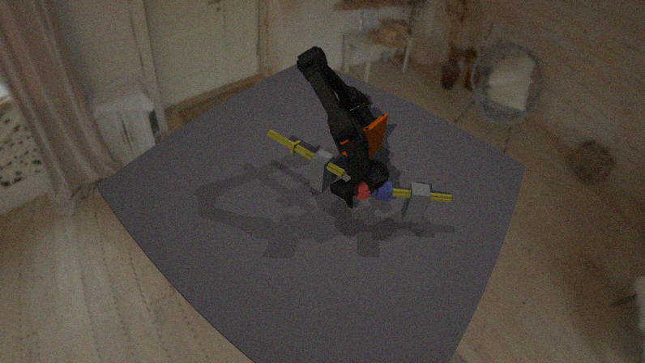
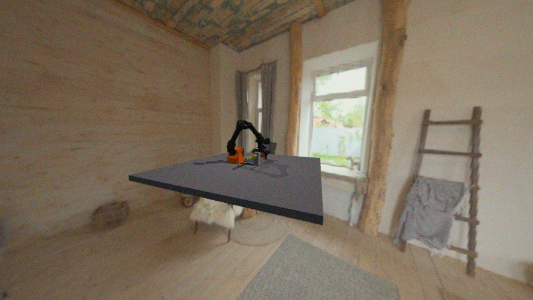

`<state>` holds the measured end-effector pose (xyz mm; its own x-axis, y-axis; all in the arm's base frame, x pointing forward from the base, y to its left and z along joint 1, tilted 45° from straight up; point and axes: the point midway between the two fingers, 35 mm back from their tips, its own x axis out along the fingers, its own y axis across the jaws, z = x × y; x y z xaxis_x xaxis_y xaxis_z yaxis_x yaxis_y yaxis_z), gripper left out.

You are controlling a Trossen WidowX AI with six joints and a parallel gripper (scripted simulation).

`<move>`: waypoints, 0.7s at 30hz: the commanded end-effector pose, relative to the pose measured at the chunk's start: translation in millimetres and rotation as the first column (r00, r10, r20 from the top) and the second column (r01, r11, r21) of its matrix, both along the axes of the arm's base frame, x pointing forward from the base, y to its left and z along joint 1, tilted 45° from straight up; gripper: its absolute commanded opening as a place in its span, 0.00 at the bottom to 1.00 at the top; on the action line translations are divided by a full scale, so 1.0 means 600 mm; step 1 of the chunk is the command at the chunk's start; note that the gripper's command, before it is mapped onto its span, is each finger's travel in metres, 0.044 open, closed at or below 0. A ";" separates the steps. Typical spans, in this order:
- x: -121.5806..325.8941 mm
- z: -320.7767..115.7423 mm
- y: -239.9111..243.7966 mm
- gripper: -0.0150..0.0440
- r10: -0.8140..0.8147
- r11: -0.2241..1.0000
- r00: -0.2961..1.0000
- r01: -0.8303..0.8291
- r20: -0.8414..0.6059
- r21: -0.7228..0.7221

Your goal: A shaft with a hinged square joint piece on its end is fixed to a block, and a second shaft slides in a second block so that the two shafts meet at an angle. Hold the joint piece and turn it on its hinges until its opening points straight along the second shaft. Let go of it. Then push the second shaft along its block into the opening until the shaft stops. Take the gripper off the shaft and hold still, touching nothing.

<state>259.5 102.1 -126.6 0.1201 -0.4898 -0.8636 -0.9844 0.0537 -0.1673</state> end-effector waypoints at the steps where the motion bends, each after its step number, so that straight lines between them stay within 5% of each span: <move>1: -0.001 -0.002 -0.002 0.87 0.004 1.000 1.000 -0.004 -0.001 -0.003; 8: -0.001 -0.002 -0.002 0.56 0.004 1.000 1.000 -0.004 -0.001 -0.003; 21: -0.001 -0.002 -0.002 0.56 0.004 1.000 1.000 -0.004 -0.001 -0.003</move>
